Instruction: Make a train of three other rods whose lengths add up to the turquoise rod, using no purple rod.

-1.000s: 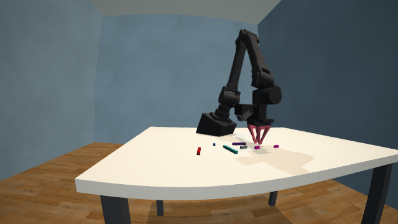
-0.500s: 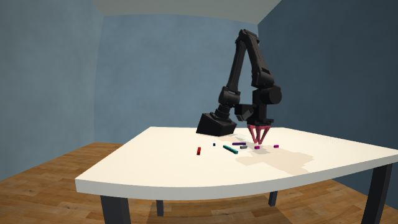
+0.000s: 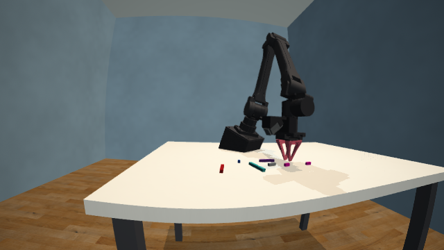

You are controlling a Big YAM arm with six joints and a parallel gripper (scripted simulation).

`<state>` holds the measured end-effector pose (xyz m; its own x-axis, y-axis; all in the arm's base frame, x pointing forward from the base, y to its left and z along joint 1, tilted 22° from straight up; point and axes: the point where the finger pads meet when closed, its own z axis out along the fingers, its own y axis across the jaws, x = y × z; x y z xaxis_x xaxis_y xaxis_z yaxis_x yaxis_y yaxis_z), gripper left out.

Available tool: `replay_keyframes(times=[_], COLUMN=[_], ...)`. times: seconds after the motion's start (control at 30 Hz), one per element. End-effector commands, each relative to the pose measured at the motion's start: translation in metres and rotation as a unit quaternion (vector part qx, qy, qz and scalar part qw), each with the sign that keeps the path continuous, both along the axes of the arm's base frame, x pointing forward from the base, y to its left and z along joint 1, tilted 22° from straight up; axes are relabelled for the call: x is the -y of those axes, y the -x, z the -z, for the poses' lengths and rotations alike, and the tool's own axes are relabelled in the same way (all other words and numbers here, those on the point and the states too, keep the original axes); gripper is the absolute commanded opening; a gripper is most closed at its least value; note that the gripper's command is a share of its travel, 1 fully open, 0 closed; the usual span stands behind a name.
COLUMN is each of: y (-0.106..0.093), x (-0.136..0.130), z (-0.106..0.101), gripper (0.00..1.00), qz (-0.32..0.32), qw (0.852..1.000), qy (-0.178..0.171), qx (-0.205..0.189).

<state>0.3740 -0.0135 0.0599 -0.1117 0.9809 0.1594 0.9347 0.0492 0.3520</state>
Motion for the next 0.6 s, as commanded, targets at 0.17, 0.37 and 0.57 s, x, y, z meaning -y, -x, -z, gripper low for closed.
replay_keyframes(times=[0.17,0.37,0.57], y=[0.0043,0.0043,0.0043], x=[-0.0067,-0.0048,-0.0048], z=[0.0017,0.0016,0.0016], gripper=[0.23,0.23,0.23], qz=[0.001,0.002,0.002], qw=[1.000,1.000,1.000], qy=[0.001,0.002,0.002], qx=[0.003,0.004,0.004])
